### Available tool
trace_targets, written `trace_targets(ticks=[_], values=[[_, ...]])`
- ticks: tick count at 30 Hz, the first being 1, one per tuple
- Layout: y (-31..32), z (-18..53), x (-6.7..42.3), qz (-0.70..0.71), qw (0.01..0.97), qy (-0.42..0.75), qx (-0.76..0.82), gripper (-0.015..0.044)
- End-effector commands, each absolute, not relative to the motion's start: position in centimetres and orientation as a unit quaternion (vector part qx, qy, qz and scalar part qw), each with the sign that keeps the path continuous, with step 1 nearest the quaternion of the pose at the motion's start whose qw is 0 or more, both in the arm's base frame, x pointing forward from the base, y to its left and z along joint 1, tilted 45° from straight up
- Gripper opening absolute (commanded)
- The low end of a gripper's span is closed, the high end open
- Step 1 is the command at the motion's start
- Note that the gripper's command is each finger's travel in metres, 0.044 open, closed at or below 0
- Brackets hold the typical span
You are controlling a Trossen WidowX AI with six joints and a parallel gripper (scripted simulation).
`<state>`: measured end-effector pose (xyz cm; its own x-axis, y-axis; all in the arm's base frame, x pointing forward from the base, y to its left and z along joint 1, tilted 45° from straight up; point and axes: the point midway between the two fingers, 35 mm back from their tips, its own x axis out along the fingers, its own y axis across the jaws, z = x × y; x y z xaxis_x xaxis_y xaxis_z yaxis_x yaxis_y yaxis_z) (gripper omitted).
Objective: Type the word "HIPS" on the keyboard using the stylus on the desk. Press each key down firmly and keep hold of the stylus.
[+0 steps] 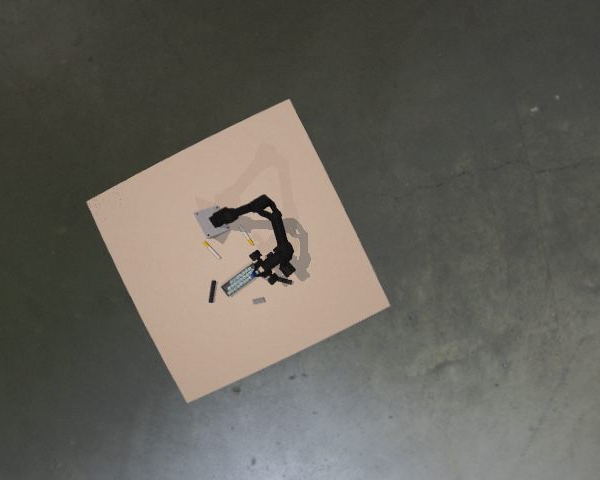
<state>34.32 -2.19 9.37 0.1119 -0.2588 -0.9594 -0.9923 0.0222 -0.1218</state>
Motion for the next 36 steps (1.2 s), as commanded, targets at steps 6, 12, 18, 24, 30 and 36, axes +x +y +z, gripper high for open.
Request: trace_targets(ticks=[6,12,18,24,30,36], values=[[-1.9,9.1,34.3,0.390,0.468,0.541,-0.580,0.0081],[-1.7,8.9,34.4,0.390,0.468,0.540,-0.580,0.0081],[-1.5,8.7,34.4,0.390,0.469,0.540,-0.580,0.0081],[-1.6,8.7,34.4,0.390,0.469,0.540,-0.580,0.0081],[-1.6,8.8,34.4,0.390,0.469,0.540,-0.580,0.0081],[-3.2,10.3,34.2,0.390,0.468,0.541,-0.580,0.0081]])
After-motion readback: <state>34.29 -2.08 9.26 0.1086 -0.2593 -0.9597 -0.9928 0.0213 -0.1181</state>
